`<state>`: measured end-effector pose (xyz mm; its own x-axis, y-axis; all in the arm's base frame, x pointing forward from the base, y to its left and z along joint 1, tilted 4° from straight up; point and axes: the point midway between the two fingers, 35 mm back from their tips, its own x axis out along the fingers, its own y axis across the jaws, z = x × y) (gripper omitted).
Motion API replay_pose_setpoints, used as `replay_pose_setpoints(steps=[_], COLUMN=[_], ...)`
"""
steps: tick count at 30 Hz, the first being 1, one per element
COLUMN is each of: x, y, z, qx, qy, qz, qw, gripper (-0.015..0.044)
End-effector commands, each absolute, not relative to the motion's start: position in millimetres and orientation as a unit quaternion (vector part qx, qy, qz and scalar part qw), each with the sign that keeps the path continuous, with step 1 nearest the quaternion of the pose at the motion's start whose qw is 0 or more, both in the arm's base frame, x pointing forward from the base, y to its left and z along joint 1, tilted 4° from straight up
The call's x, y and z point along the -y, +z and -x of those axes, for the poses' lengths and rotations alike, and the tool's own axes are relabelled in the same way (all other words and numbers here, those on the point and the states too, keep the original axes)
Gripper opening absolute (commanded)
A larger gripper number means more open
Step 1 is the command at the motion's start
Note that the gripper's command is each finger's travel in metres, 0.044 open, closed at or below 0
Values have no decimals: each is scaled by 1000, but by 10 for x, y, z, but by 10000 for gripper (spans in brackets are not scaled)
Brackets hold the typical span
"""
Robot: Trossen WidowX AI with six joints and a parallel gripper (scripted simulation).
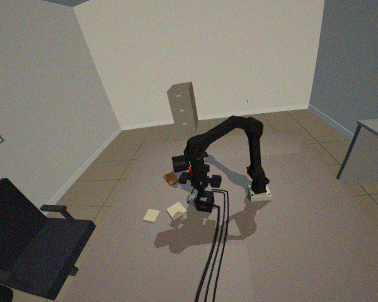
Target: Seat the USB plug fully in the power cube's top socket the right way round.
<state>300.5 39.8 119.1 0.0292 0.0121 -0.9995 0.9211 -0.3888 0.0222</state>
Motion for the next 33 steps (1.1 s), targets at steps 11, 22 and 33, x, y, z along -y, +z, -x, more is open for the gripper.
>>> replay_pose_setpoints(steps=[11,22,33], x=[-406,-405,-404], y=[1177,1164,1151], z=[-3008,-3008,-3008], qx=[-392,-392,-392], qy=[-574,-574,-574], qz=[-601,-601,-601], qw=[393,393,393], gripper=[0,0,0])
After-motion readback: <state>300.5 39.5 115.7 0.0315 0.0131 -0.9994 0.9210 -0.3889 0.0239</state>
